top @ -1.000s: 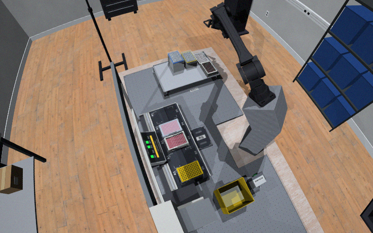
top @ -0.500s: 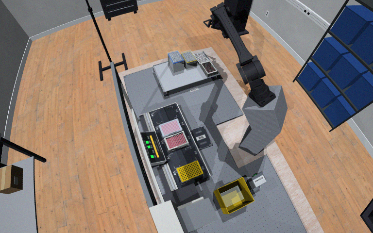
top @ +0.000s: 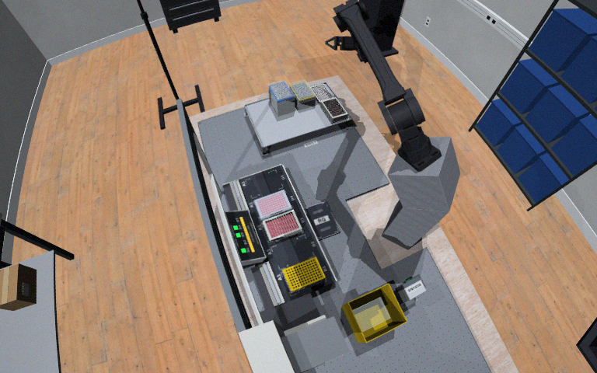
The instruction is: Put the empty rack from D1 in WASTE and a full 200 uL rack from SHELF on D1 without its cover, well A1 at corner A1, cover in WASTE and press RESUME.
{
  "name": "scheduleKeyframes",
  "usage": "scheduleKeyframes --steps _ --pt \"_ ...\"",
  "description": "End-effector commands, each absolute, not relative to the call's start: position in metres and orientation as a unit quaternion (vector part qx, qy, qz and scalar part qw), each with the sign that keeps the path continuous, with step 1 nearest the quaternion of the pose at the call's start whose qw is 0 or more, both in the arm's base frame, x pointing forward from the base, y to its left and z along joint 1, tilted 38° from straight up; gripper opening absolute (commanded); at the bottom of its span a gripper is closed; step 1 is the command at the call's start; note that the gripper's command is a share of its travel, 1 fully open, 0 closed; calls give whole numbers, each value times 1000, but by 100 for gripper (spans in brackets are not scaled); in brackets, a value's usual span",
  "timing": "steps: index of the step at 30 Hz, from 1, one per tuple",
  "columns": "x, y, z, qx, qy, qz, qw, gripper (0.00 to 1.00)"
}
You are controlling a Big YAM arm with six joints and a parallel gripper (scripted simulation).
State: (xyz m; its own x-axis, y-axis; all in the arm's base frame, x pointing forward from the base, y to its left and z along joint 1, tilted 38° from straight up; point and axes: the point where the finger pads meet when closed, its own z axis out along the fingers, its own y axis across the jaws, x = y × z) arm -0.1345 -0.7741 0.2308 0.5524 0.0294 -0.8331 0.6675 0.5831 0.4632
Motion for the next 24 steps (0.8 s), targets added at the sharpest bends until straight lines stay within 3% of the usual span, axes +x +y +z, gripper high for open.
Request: scheduleKeyframes --steps 1,24 --pt "-151 -755 257 380 452 -257 765 100" --pt "-89 -679 229 308 608 -271 680 100"
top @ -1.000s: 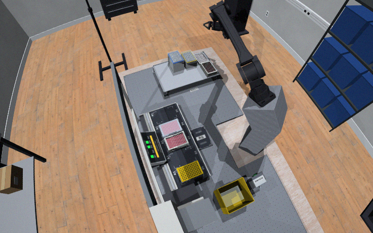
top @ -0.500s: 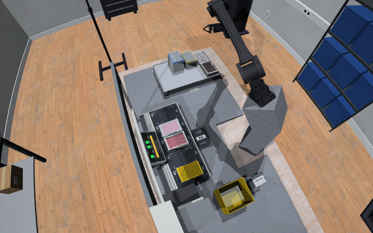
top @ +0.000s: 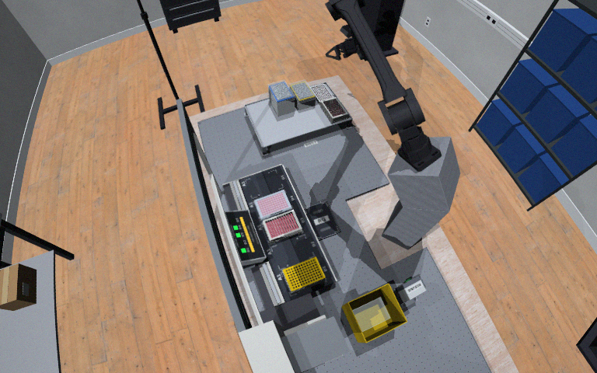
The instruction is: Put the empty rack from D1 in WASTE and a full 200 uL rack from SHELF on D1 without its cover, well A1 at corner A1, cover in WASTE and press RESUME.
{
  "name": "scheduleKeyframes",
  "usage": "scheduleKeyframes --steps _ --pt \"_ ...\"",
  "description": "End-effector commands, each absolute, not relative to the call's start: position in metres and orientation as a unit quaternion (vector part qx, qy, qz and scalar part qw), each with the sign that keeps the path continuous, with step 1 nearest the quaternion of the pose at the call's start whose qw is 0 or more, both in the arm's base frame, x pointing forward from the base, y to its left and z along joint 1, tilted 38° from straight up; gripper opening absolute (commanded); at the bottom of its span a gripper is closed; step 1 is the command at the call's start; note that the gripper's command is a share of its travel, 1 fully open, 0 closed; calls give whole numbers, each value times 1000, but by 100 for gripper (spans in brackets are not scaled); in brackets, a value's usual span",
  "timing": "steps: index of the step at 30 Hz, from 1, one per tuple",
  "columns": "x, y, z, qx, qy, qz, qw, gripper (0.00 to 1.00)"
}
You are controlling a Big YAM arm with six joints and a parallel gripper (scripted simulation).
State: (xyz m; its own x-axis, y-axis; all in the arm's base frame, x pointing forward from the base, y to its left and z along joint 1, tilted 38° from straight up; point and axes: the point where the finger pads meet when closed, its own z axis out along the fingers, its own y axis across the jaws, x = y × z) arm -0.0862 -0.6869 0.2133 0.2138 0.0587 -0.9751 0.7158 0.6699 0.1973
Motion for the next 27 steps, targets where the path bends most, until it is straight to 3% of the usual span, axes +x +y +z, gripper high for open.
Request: scheduleKeyframes --steps 1,27 --pt "-84 -675 228 303 616 -271 675 100" --pt "-18 -582 202 191 774 -290 530 100"
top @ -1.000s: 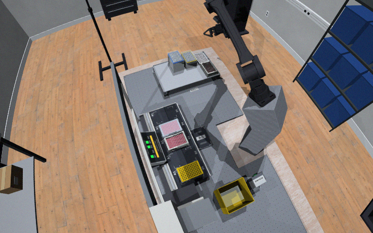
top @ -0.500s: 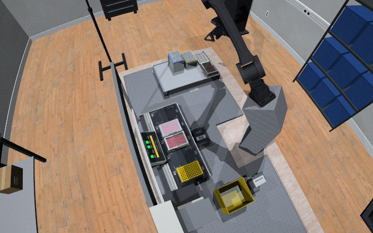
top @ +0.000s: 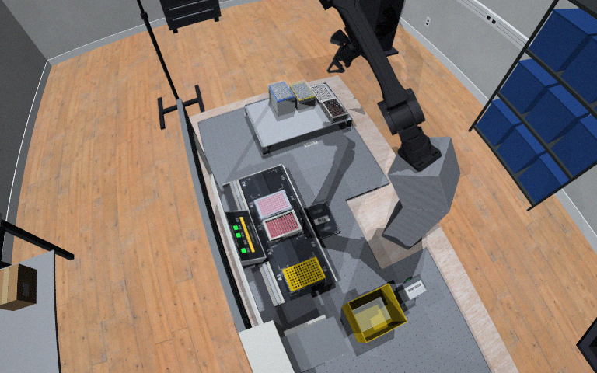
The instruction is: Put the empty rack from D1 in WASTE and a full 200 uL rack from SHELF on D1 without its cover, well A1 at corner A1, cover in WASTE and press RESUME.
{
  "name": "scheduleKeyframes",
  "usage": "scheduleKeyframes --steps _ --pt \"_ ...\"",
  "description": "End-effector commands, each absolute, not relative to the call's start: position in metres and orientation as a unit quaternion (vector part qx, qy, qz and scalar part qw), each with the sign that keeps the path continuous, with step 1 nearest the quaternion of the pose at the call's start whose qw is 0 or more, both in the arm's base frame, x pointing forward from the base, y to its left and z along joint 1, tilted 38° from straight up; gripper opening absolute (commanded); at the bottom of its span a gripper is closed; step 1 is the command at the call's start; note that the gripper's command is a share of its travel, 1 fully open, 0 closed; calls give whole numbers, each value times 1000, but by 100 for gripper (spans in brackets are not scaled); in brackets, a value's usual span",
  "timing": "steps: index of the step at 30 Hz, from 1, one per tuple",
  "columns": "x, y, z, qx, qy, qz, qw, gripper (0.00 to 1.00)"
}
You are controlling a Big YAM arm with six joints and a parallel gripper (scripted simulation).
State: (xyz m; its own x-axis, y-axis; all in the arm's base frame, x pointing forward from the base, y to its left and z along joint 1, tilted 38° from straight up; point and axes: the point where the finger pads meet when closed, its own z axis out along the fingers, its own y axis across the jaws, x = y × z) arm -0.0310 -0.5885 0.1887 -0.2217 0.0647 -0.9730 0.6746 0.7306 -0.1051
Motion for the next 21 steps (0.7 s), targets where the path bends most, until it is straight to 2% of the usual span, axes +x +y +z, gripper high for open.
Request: scheduleKeyframes --steps 1,21 --pt "-17 -583 208 181 778 -296 523 100" --pt "25 -505 170 116 860 -281 409 100"
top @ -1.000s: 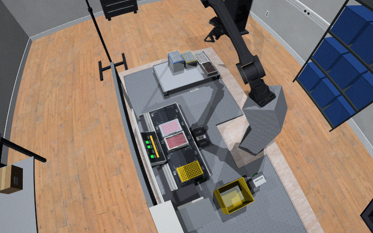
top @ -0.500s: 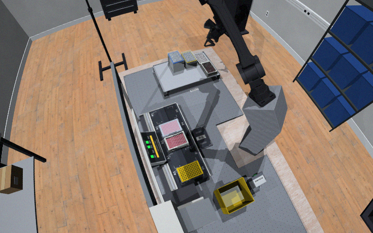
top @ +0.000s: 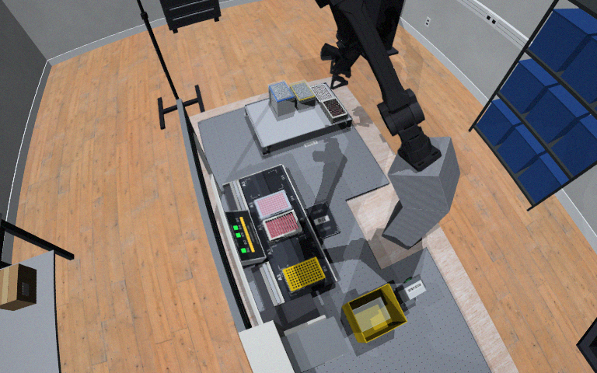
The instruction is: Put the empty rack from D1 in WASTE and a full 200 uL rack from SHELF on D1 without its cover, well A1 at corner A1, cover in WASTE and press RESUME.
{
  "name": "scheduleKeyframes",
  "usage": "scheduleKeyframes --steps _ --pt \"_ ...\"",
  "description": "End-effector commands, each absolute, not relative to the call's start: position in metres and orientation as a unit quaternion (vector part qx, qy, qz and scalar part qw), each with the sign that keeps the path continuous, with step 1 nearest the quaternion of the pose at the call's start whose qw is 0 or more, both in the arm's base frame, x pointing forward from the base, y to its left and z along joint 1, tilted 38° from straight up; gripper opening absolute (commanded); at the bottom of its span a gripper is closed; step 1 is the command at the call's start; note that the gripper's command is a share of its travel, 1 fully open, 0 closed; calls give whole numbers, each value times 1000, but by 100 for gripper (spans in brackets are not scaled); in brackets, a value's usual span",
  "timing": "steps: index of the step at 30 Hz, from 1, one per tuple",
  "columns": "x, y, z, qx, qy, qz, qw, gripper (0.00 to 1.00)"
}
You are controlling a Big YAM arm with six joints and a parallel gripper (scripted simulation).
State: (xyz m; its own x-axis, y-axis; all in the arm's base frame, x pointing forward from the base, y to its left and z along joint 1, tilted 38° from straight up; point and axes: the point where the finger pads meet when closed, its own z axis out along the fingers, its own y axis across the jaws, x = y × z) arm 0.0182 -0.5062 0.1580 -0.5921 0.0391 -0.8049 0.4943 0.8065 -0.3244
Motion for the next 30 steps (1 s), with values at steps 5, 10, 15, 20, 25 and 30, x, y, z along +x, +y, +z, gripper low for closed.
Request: scheduleKeyframes --steps 5,10,15,20,25,30 --pt "37 -484 163 92 881 -280 370 100" --pt "49 -463 156 67 899 -278 331 100" --pt "61 -442 149 42 915 -275 292 100" --pt "68 -429 145 27 924 -273 268 100" --pt "80 -408 138 2 936 -269 227 100" --pt "92 -387 132 -14 943 -266 199 100"
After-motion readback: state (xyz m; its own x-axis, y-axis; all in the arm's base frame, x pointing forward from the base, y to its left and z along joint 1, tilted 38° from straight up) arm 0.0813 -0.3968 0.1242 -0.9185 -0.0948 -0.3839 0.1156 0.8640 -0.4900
